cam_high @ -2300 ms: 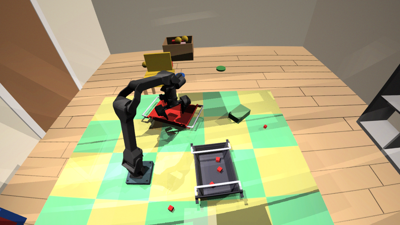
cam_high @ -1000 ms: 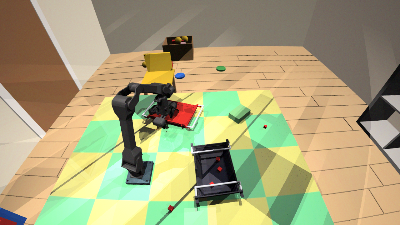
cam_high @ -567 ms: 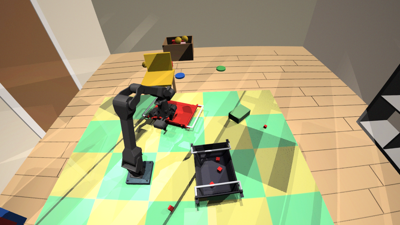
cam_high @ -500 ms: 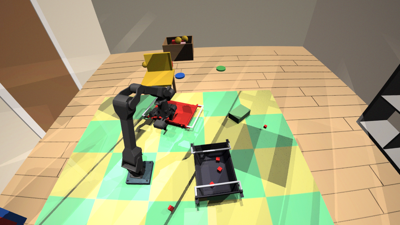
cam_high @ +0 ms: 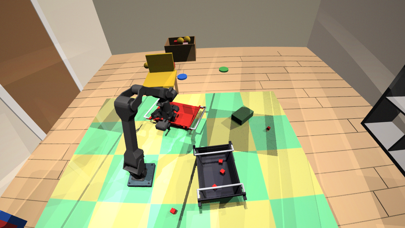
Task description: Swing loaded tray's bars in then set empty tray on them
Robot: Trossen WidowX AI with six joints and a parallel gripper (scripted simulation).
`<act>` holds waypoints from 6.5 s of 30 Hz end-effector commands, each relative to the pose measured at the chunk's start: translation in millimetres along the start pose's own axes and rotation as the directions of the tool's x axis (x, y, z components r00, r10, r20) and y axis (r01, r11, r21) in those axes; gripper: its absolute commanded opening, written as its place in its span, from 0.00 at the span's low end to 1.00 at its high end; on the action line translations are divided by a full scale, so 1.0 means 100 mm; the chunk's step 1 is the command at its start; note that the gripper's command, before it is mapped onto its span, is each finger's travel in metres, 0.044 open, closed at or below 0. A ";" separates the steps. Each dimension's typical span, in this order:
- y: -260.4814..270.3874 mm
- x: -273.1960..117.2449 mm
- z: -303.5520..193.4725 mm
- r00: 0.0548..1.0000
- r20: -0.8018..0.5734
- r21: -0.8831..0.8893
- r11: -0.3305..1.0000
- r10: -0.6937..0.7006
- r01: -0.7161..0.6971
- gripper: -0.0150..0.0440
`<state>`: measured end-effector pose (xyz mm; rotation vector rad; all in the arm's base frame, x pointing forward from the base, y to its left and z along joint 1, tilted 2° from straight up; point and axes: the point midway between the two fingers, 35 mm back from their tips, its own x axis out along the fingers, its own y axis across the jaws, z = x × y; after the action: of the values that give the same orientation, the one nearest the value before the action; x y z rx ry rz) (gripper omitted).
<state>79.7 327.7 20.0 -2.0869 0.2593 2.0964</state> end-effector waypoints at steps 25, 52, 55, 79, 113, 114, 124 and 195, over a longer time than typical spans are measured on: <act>0.01 -0.05 0.01 1.000 0.004 -0.006 1.000 0.006 -0.006 0.27; 0.01 -0.80 0.00 1.000 0.004 -0.006 1.000 0.006 -0.006 0.25; 0.01 -0.80 0.00 1.000 0.004 -0.006 1.000 0.006 -0.006 0.25; 0.01 -1.75 0.00 1.000 0.003 -0.006 1.000 0.006 -0.006 0.25; 0.02 -1.76 -0.14 1.000 0.002 0.033 0.999 0.006 -0.006 0.25; 0.02 -1.76 -0.18 1.000 0.002 0.045 0.999 0.005 -0.005 0.25; 0.07 -1.77 -0.59 1.000 -0.001 0.157 0.988 0.004 -0.004 0.25; 1.69 -1.81 -2.85 1.000 -0.020 0.818 0.576 0.017 0.007 0.25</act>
<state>310.6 109.4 194.1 -1.5093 1.0228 1.5052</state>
